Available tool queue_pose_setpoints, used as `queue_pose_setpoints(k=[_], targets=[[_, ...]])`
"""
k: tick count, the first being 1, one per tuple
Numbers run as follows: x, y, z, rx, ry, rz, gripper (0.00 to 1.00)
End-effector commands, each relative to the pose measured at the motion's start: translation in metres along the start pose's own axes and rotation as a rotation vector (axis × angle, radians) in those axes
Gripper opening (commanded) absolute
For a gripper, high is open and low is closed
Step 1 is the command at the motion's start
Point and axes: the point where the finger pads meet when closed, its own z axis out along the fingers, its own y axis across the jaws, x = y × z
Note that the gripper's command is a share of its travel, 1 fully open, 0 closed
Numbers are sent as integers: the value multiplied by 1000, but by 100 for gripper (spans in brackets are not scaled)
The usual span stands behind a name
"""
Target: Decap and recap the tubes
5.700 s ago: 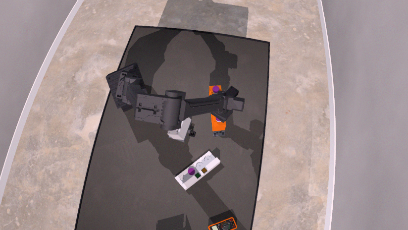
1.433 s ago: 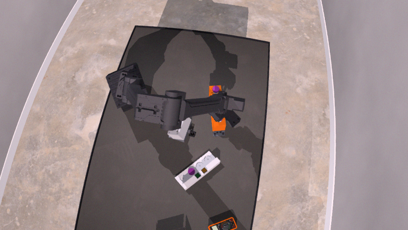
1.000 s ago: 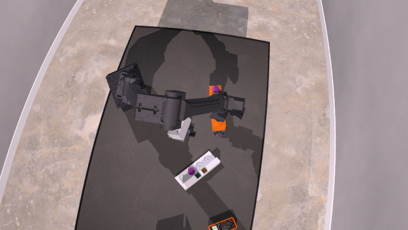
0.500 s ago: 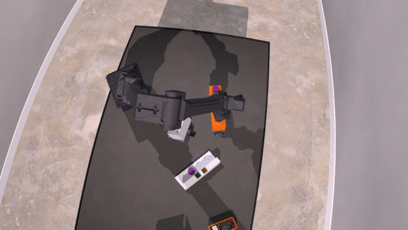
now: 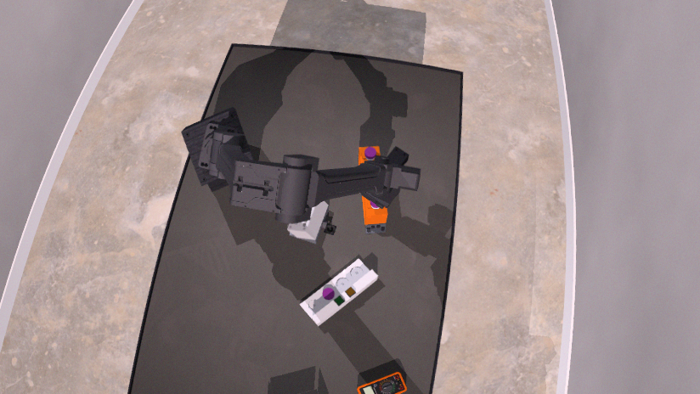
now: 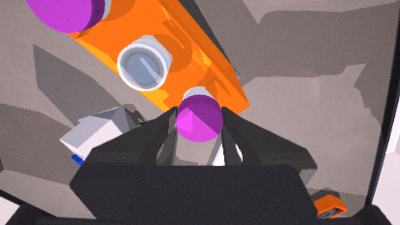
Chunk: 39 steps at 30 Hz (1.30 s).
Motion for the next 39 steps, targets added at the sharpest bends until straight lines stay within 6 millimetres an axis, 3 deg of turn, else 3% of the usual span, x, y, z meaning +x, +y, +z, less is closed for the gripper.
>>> queue_pose_setpoints(k=[1, 6, 16, 17, 27, 29, 31, 34, 39], targets=[[-2, -11, -9, 21, -15, -244, 0], [-2, -11, -10, 25, -13, -475, 0], [-3, -7, -4, 14, -7, -471, 0], [-3, -7, -4, 14, -7, -471, 49], [-3, -7, -4, 14, -7, -471, 49], [-3, -8, -12, 18, -14, -296, 49], [-3, -8, -12, 18, -14, -296, 49], [-7, -4, -12, 12, -14, -60, 49], [-3, -5, -13, 13, -12, 113, 49]])
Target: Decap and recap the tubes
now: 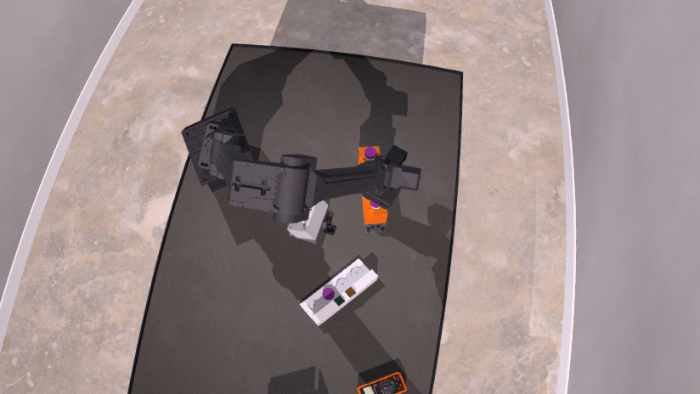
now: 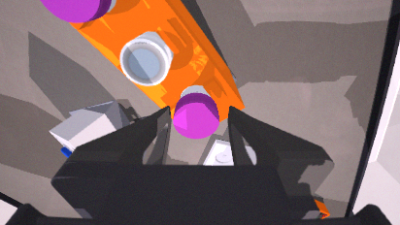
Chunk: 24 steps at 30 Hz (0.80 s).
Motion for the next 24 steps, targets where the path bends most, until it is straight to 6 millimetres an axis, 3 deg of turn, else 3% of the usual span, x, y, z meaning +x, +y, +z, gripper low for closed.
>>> queue_pose_setpoints(k=[1, 7, 9, 11, 24], targets=[[-3, -3, -12, 10, -6, 270, 49], [-2, -2, -12, 8, -5, 520, 49], [-2, -2, -12, 8, -5, 520, 49], [-5, 1, -12, 2, -3, 679, 49], [-2, 3, -11, 0, 1, 1189, 49]])
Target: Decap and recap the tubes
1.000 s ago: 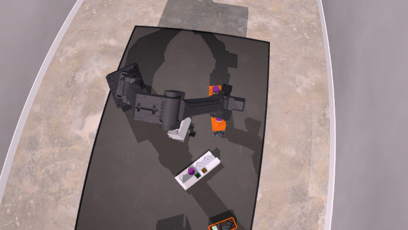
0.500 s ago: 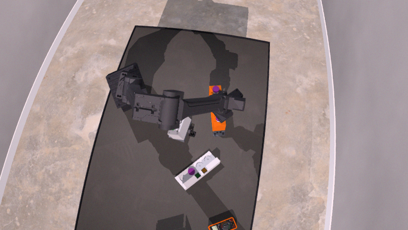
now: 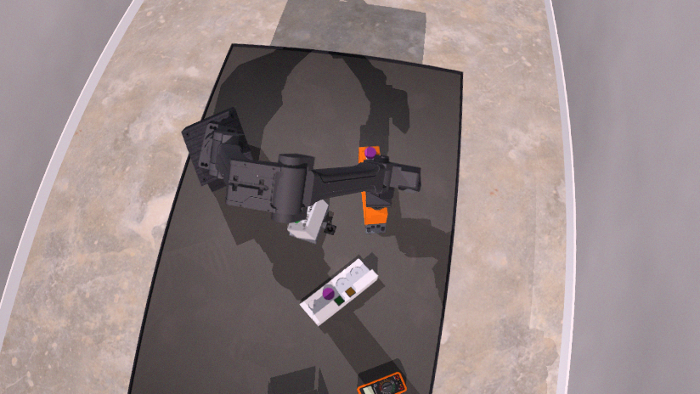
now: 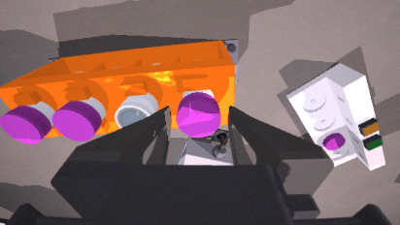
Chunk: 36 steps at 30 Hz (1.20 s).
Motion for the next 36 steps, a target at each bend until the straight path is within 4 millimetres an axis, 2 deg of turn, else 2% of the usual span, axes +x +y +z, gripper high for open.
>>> queue_pose_setpoints(k=[1, 26, 27, 36], targets=[[2, 4, -7, 2, 8, 184, 49], [7, 4, -7, 2, 9, 183, 49], [0, 0, -4, 3, 1, 191, 0], [0, 0, -4, 3, 1, 191, 0]])
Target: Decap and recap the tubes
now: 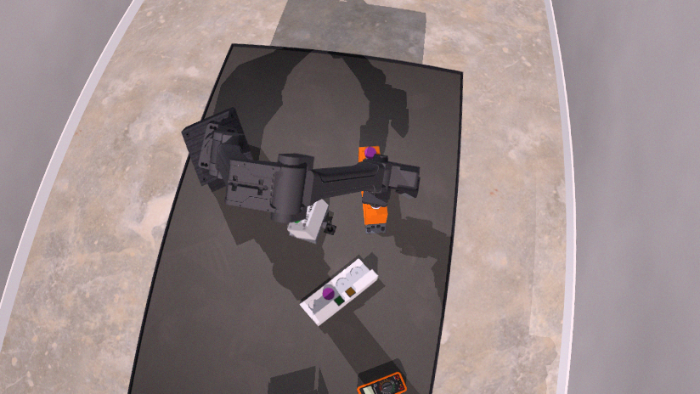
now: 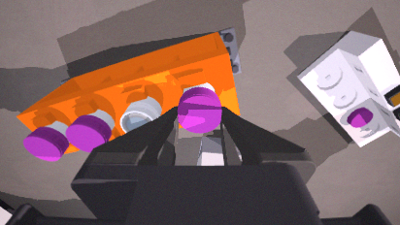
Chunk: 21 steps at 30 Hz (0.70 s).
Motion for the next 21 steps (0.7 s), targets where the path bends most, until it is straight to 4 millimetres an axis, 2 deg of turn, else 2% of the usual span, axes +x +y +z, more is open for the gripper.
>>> queue_pose_setpoints(k=[1, 5, 6, 15, 17, 18, 19, 21], targets=[[-4, 0, -4, 0, -8, 2, 0], [-4, 0, -4, 0, -8, 2, 0], [1, 3, -14, -2, -9, -4, 0], [2, 3, -40, -3, -9, -4, 0], [2, 3, -40, -3, -9, -4, 0], [1, -2, -41, 2, -4, 6, 0], [7, -16, -36, 4, 8, 104, 0], [13, -31, -37, 4, 8, 271, 0]])
